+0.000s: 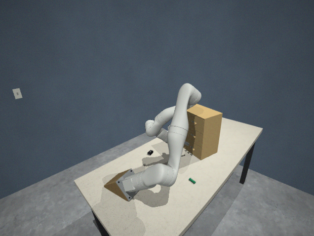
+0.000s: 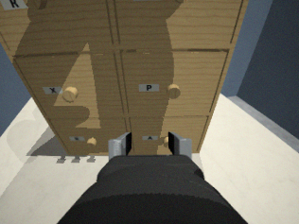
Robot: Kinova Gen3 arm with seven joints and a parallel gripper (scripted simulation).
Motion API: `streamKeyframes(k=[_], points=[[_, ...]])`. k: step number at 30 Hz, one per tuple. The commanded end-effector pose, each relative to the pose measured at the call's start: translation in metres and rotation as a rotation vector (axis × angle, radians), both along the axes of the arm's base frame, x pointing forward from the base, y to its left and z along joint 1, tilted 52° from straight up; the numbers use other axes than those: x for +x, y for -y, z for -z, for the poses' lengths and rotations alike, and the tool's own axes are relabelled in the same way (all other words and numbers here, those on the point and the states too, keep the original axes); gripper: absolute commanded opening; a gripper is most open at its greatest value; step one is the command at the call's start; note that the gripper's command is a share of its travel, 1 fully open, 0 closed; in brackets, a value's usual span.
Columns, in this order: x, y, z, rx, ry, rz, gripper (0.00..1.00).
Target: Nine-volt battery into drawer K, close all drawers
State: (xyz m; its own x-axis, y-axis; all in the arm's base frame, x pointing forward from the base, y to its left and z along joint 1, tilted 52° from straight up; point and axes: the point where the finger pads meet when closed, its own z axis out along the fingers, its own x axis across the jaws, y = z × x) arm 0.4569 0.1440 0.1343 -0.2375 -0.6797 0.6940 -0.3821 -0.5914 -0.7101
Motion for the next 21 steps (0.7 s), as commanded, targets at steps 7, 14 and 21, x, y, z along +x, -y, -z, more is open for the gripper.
streamKeyframes(k=[7,14,21], points=[[0.006,0.017,0.014,-0.004,-0.001,0.001,1.00],[0.015,0.041,0.034,-0.004,-0.001,0.001,1.00],[0.018,0.048,0.041,-0.004,-0.001,0.001,1.00]])
